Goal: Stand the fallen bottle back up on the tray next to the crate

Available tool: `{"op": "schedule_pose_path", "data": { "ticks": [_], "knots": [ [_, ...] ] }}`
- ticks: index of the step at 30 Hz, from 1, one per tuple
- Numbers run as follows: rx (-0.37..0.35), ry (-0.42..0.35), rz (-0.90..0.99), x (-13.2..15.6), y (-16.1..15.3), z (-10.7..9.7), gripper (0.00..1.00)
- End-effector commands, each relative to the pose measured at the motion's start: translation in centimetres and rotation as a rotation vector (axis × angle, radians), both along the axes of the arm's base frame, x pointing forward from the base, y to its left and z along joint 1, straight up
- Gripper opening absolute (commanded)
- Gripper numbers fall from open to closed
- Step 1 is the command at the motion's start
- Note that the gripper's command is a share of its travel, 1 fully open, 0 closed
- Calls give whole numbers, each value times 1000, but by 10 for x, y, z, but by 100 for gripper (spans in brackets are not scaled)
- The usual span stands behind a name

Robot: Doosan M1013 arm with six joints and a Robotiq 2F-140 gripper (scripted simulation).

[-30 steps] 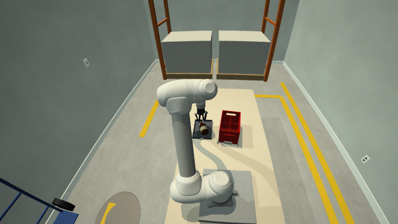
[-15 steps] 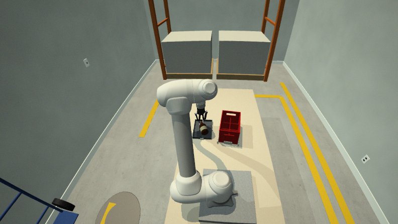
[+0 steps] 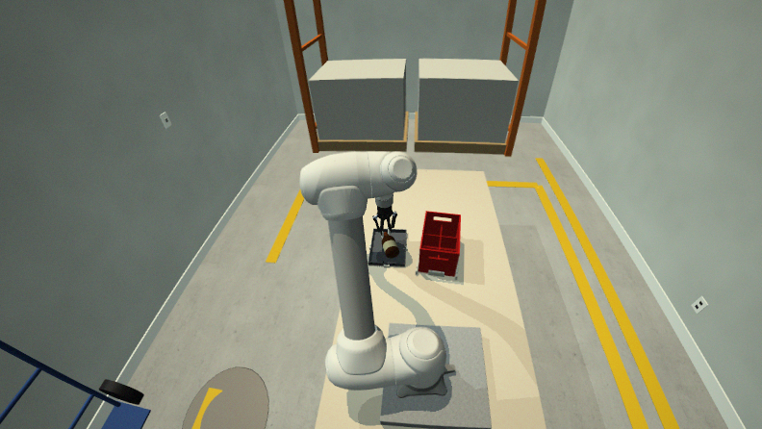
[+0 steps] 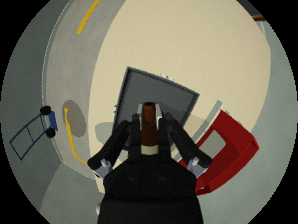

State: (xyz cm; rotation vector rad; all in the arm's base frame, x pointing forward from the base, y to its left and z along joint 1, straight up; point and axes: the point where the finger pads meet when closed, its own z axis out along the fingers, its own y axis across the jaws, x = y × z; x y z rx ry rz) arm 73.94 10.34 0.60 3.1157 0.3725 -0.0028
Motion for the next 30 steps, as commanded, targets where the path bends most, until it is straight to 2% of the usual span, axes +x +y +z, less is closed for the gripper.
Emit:
{"op": "schedule_pose_path", "data": {
  "ticks": [1, 30],
  "knots": [
    [0, 0, 0, 0, 0, 2, 10],
    [0, 0, 0, 0, 0, 30, 10]
  ]
}}
